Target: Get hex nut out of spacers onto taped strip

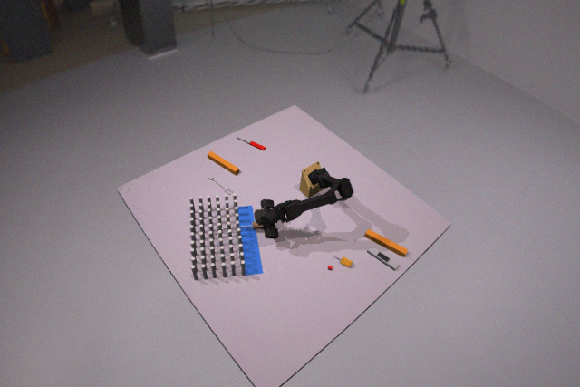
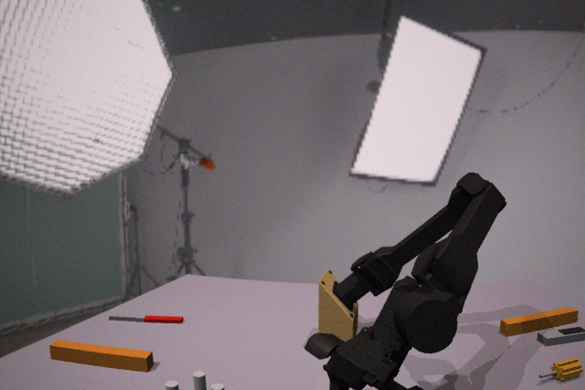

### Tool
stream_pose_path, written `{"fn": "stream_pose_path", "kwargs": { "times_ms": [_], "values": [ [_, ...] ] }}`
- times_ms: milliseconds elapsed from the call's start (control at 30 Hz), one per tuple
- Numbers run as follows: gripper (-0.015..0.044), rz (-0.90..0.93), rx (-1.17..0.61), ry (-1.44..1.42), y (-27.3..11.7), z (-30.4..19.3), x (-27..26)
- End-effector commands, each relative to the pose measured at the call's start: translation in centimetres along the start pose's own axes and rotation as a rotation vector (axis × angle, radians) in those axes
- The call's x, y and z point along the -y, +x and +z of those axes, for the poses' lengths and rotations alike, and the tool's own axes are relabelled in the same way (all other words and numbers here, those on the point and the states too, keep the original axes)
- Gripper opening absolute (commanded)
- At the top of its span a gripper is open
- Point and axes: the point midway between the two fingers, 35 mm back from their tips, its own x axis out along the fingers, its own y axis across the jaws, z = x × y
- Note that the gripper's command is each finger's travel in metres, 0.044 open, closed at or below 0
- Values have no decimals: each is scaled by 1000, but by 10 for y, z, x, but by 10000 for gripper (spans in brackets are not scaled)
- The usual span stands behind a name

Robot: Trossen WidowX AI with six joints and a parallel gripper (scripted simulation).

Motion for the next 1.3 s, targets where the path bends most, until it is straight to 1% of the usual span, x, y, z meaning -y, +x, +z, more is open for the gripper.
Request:
{"fn": "stream_pose_path", "kwargs": {
  "times_ms": [0, 800, 1267],
  "values": [
    [0, 10, 15, -8, -2, 8, -3],
    [0, 10, 16, -8, 4, 16, -2],
    [0, 6, 13, 2, 19, 9, -3]
  ]
}}
